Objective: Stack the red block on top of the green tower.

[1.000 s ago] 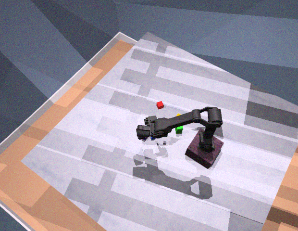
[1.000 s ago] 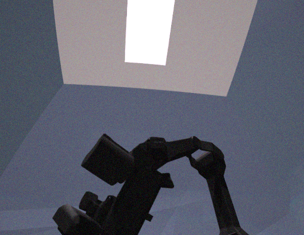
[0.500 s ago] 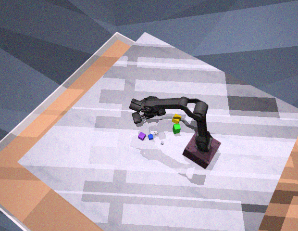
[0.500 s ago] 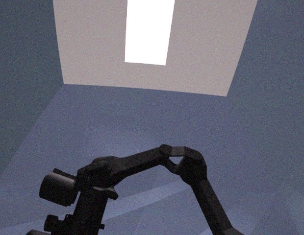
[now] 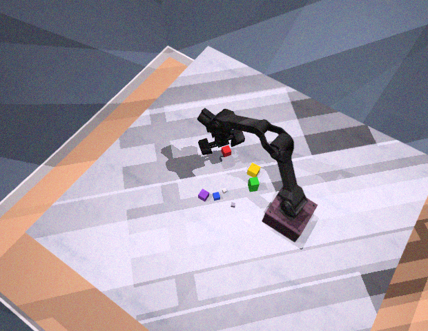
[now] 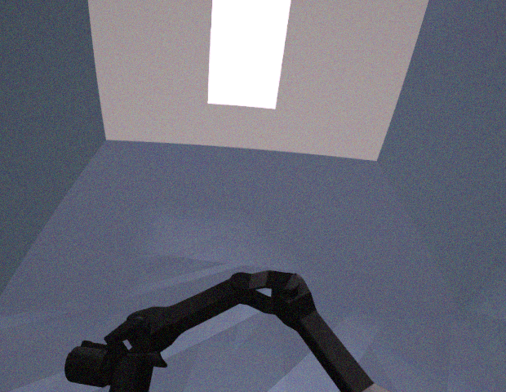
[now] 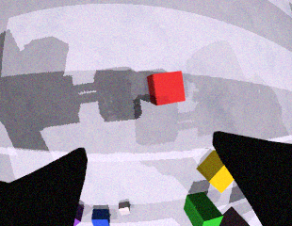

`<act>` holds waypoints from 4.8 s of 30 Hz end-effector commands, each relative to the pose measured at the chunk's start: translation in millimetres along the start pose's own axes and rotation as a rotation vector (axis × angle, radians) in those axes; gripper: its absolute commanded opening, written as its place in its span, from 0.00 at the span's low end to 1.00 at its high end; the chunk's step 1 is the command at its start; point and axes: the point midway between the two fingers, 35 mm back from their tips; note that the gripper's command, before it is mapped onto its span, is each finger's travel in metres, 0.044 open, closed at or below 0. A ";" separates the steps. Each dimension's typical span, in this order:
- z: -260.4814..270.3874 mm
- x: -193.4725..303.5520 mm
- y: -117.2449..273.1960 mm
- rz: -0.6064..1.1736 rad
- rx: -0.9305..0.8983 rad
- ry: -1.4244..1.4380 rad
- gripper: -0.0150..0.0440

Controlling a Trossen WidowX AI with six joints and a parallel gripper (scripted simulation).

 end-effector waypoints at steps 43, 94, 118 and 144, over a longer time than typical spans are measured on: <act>-37.7 -30.0 -89.7 0.096 -0.072 0.058 1.00; -37.3 -29.3 -93.3 0.096 -0.070 0.056 0.25; -44.3 -39.5 8.3 0.096 -0.072 0.058 0.25; -54.9 15.4 27.1 0.100 -0.072 0.064 0.25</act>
Point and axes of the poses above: the point midway between the two fingers, 35 mm back from their tips, its own y axis back along the fingers, its own z axis across the jaws, x = y × z, and after that the axes turned 1 degree about y, right-handed
